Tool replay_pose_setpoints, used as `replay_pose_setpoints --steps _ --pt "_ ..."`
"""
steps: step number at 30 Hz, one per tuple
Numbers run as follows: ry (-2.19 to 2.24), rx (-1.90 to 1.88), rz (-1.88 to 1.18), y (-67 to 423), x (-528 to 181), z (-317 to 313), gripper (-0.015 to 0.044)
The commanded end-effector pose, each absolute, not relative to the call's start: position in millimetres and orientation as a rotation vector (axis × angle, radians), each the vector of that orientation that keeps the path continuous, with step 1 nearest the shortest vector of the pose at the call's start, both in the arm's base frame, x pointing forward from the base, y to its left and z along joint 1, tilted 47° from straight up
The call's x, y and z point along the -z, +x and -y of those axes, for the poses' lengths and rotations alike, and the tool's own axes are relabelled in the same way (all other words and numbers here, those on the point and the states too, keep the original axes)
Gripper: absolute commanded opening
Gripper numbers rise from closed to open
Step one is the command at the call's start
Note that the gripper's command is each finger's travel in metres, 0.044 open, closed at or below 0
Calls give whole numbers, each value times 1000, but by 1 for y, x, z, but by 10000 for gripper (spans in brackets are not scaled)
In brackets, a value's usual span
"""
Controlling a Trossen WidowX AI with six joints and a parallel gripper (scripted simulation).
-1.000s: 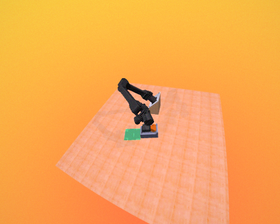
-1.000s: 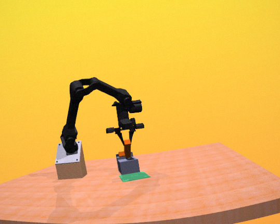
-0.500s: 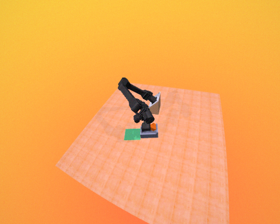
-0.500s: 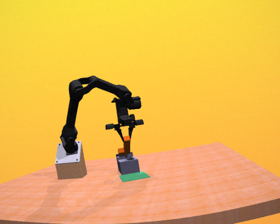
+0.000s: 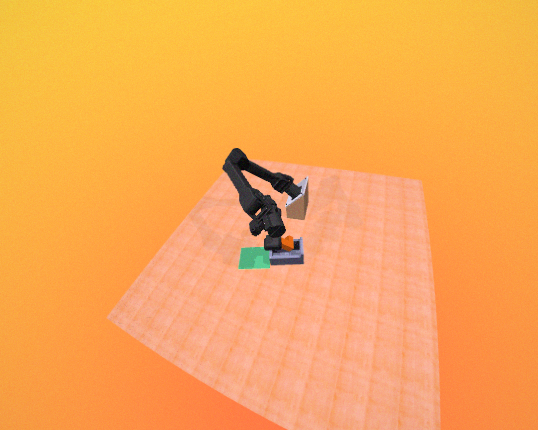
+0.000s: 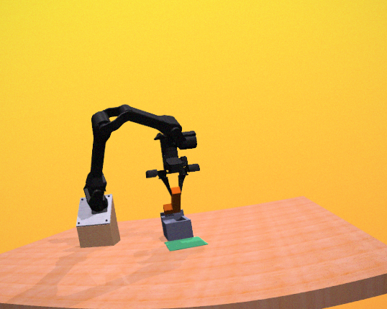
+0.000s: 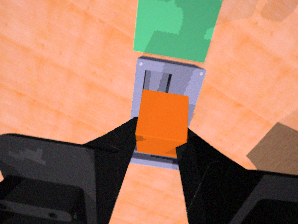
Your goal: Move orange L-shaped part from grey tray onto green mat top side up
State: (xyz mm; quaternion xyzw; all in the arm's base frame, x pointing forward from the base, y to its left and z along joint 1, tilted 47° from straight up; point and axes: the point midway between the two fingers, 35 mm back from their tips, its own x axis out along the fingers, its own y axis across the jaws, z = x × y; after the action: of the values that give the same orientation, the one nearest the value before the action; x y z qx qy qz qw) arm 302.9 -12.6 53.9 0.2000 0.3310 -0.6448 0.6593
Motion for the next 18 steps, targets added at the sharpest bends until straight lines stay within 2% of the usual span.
replay_pose_setpoints --steps 1,18 --pt "454 1458 -741 305 -69 27 0" --pt "451 1459 -737 313 -139 94 0"
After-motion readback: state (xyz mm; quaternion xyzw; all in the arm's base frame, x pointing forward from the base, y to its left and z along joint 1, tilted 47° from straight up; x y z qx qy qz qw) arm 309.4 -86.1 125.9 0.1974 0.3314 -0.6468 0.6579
